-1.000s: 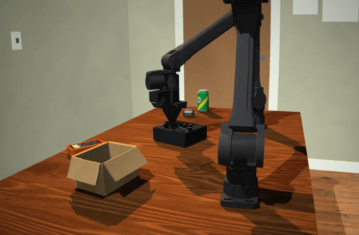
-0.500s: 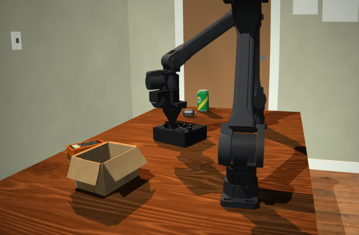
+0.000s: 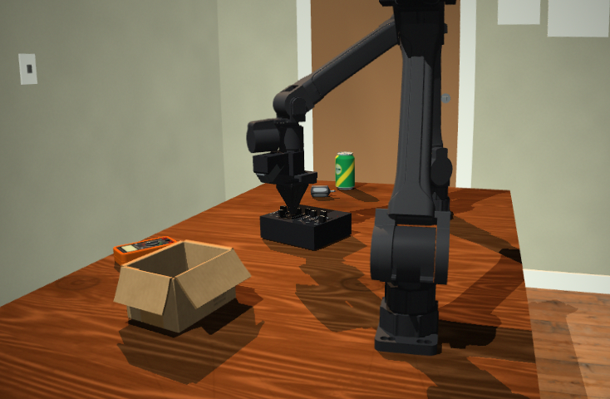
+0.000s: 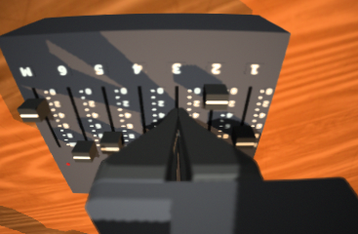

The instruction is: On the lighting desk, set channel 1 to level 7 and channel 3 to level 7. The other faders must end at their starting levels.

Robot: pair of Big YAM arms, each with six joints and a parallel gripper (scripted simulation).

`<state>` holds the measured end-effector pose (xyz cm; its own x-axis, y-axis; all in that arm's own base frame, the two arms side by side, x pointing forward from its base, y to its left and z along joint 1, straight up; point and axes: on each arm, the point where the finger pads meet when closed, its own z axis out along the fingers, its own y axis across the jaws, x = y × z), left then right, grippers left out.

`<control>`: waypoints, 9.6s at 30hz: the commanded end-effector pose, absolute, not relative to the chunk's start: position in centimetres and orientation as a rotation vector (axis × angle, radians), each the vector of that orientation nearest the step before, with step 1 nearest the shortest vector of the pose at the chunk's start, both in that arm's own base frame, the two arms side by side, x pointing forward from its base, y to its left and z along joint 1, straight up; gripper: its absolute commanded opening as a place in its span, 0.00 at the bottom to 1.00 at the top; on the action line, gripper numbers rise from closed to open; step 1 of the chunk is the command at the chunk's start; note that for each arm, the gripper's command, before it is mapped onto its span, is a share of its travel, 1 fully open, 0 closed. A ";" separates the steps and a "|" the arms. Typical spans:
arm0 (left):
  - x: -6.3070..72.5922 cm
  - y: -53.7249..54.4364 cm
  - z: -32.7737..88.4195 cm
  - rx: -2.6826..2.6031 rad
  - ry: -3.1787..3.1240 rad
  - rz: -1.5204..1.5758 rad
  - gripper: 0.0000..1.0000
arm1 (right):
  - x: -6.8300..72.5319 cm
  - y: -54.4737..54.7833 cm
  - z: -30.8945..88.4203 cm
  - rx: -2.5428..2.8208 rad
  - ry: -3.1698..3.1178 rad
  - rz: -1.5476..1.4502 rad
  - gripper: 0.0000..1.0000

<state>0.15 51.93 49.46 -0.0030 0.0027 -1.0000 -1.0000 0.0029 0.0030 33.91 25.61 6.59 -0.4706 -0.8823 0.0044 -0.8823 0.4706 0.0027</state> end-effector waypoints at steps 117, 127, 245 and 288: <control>-0.3 51.8 49.9 -1.205 1.184 1.216 1.00 | 32.6 22.4 8.4 1.615 -2.698 0.000 0.00; -0.3 51.8 49.9 -1.205 1.184 1.216 1.00 | 32.5 22.3 7.9 1.614 -2.696 0.000 0.00; -0.3 51.8 49.9 -1.205 1.184 1.216 1.00 | 33.4 22.8 10.0 1.645 -2.744 -0.005 0.00; -0.3 51.8 49.9 -1.205 1.184 1.216 1.00 | 33.9 23.1 10.2 1.648 -2.748 -0.006 0.00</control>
<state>0.15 51.93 49.46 -0.0030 0.0027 -1.0000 -1.0000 0.0029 0.0030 31.86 22.02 8.14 -0.4710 -0.8821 0.0039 -0.8821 0.4710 0.0024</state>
